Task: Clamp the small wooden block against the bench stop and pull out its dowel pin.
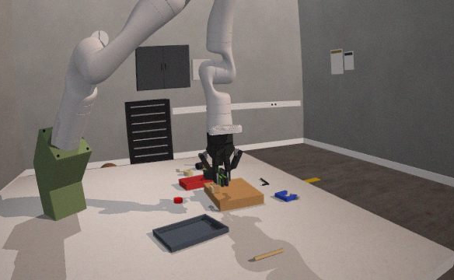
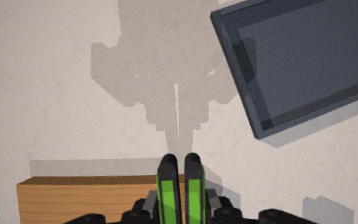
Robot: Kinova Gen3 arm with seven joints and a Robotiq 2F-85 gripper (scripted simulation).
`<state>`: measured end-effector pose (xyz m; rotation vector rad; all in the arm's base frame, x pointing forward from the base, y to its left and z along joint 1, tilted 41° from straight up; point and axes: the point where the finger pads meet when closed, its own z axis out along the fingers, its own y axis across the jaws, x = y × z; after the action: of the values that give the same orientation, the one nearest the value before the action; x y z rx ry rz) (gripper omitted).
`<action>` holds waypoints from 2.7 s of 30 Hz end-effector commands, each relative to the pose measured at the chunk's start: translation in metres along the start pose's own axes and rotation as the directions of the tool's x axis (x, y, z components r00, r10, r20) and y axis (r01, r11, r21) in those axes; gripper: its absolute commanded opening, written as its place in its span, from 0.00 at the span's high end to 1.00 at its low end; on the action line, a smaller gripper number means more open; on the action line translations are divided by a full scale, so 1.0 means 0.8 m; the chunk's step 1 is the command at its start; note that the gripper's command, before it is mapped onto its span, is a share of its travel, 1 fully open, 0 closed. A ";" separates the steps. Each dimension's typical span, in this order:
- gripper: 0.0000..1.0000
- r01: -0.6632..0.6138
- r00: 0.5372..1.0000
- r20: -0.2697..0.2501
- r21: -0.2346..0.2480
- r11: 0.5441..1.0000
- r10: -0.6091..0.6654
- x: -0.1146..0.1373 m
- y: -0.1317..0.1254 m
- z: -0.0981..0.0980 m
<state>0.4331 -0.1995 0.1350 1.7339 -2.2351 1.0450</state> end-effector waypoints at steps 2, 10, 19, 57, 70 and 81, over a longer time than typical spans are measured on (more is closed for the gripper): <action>0.68 -0.004 1.000 0.008 0.003 1.000 0.004 -0.004 -0.003 0.004; 0.68 -0.004 1.000 0.008 0.003 1.000 0.004 -0.004 -0.003 0.009; 0.68 -0.004 1.000 0.008 0.003 1.000 0.004 -0.004 -0.003 0.020; 0.68 -0.004 1.000 0.007 0.002 1.000 0.004 -0.004 -0.003 0.048; 0.68 -0.004 1.000 0.007 0.003 1.000 0.004 -0.004 -0.004 0.065; 0.68 -0.004 1.000 0.006 0.003 1.000 0.004 -0.004 -0.004 0.071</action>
<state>0.4526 -0.2290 0.0937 1.7410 -2.2382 1.0415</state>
